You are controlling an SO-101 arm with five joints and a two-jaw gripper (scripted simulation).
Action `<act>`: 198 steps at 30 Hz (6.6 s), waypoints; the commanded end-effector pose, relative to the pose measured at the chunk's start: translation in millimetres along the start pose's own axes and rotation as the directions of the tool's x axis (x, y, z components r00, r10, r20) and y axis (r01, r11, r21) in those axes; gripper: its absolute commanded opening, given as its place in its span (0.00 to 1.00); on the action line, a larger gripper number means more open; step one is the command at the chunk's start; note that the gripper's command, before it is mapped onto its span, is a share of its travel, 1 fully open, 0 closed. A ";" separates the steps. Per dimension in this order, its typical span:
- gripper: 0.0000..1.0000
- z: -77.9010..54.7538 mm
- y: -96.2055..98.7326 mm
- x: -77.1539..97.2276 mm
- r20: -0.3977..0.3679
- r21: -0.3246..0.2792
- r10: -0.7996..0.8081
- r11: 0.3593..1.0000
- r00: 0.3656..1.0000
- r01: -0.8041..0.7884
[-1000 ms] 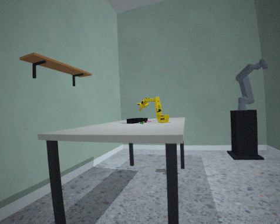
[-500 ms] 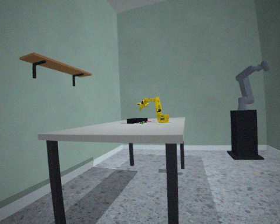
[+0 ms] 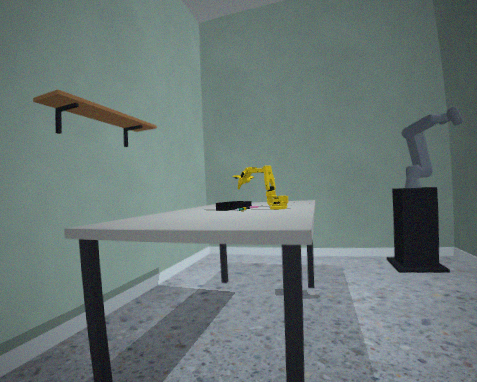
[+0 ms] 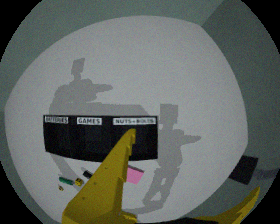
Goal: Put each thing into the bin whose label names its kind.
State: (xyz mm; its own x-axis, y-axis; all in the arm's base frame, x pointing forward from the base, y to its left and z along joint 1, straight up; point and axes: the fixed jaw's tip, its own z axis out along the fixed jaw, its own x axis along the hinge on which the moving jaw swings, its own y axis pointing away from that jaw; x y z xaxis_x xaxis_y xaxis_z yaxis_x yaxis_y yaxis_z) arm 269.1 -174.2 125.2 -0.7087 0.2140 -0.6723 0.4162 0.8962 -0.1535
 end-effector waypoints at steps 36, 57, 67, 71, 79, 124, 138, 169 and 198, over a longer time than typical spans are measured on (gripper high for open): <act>1.00 37.3 4.0 32.1 -0.151 -0.029 -0.003 1.000 0.989 -0.002; 1.00 37.3 4.0 32.1 -0.151 -0.029 -0.003 1.000 0.989 -0.002; 1.00 37.3 4.0 32.1 -0.151 -0.029 -0.003 1.000 0.989 -0.002; 1.00 37.3 4.0 32.1 -0.151 -0.029 -0.003 1.000 0.989 -0.002; 1.00 37.3 4.0 32.1 -0.151 -0.029 -0.003 1.000 0.989 -0.002; 1.00 21.3 83.1 18.8 -0.238 -0.148 0.085 0.981 0.967 -0.123; 1.00 18.8 89.4 20.3 -0.252 -0.156 0.083 0.980 0.964 -0.125; 1.00 18.8 89.4 20.3 -0.252 -0.156 0.083 0.980 0.964 -0.125; 1.00 17.3 114.8 17.4 -0.196 -0.198 0.126 0.966 0.973 -0.165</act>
State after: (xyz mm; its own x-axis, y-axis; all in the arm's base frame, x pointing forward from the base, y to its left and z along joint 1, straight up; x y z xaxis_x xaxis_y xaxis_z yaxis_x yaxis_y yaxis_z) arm 303.9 -82.8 63.8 -0.8032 0.4024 -0.4392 0.4166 0.9065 0.0686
